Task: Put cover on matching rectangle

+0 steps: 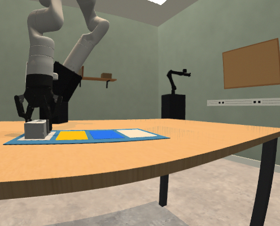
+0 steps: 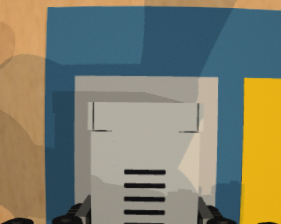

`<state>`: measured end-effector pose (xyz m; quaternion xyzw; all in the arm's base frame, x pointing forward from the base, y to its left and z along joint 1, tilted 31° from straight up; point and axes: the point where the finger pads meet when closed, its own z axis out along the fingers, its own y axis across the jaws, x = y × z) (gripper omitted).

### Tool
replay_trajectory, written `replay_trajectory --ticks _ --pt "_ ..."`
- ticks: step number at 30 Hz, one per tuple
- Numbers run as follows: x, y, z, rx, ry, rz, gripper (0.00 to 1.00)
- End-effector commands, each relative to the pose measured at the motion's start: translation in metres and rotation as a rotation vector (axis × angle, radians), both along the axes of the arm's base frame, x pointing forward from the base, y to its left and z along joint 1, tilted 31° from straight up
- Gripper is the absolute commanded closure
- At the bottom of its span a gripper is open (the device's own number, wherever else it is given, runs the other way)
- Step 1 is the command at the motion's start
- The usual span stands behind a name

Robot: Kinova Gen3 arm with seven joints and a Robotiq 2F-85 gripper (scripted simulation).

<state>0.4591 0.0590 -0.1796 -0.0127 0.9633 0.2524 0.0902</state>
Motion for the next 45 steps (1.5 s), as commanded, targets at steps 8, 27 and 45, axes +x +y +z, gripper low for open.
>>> replay_trajectory --ticks 8,27,45 --pt "0.0 0.0 0.0 -0.001 -0.001 -0.001 1.0" --pt "0.0 -0.001 0.001 -0.001 -0.001 -0.001 1.0" --pt "-0.004 -0.012 0.021 -0.001 -0.001 -0.001 1.0"
